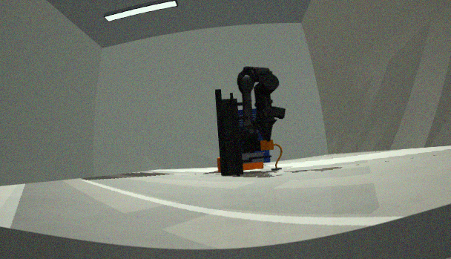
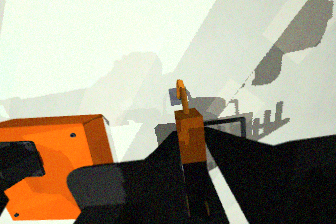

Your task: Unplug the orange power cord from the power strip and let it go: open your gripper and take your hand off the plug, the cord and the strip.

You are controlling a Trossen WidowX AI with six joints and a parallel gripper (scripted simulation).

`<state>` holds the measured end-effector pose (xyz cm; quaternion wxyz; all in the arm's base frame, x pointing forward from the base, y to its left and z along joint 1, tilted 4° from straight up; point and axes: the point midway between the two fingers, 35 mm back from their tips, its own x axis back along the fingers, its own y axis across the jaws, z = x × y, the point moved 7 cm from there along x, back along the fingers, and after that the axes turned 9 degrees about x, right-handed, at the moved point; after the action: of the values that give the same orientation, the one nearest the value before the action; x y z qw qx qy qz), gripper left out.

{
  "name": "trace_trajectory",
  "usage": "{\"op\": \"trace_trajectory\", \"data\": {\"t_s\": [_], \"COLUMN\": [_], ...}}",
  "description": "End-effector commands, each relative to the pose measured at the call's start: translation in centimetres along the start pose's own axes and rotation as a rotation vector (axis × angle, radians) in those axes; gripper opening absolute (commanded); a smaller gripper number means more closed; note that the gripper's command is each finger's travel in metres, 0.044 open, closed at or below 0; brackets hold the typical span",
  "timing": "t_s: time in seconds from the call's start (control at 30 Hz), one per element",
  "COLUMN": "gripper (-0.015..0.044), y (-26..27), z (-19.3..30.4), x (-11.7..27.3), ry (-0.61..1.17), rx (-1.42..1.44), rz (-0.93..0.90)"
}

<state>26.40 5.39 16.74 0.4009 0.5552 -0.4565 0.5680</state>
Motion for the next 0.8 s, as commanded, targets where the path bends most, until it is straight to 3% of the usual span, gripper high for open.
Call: {"op": "trace_trajectory", "data": {"t_s": [0.0,0.4,0.53,0.77], "gripper": [0.0026,0.0341,0.0440,0.0440], "y": [-0.2,0.0,-0.4,-0.8], "z": [-1.0,0.1,-1.7,-5.9], "x": [0.0,0.0,0.4,1.3], "ry": [-0.005,-0.006,-0.008,-0.012], "rx": [0.010,0.013,0.013,0.013], "rz": [0.003,0.001,0.001,0.002]}}
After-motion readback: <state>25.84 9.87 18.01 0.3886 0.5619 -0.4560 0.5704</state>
